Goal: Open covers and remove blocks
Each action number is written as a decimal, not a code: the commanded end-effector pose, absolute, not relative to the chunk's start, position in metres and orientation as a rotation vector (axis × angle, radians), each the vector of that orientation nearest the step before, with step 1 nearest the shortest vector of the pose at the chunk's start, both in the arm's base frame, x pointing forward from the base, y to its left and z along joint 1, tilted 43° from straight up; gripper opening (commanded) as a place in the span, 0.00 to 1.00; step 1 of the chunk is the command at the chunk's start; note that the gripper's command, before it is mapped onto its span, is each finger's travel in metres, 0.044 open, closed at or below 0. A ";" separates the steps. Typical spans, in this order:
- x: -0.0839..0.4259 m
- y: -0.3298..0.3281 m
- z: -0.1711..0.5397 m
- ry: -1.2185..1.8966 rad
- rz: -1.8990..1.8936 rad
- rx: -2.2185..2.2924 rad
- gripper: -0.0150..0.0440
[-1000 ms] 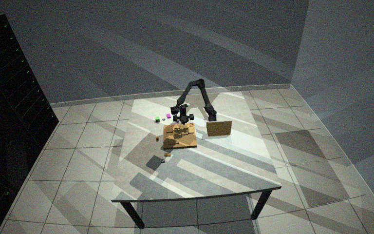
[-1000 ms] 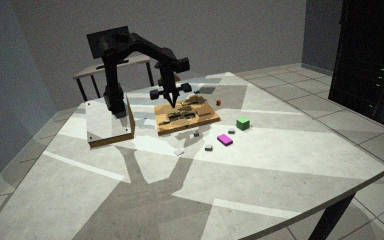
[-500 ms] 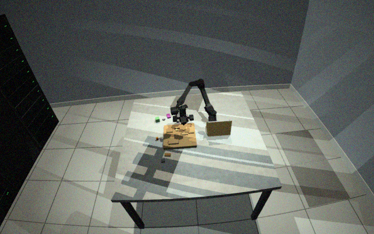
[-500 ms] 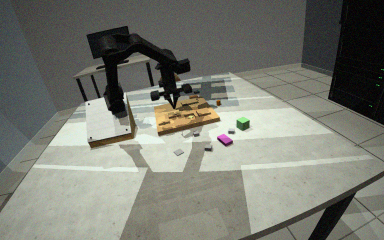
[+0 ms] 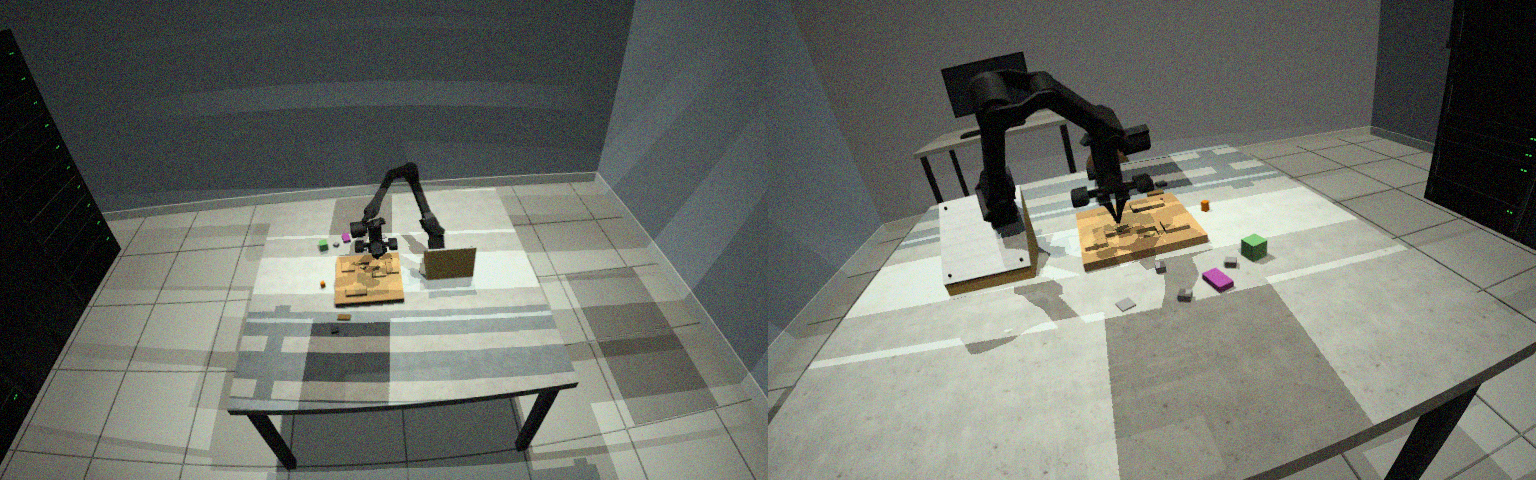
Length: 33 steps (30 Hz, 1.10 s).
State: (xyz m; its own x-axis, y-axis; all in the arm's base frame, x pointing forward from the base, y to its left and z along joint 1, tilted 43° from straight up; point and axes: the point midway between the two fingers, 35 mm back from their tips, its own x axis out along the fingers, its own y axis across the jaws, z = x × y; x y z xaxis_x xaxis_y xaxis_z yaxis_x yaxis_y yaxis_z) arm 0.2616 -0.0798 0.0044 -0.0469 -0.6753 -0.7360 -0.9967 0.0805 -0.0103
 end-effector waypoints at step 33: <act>0.255 -0.105 -0.021 1.795 0.721 -1.658 0.25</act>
State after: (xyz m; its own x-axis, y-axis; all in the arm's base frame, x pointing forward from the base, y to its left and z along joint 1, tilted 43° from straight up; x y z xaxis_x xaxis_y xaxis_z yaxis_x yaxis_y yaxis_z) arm 0.2586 -0.1021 -0.0187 -0.0471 -0.6778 -0.7337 -0.9967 0.0805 -0.0103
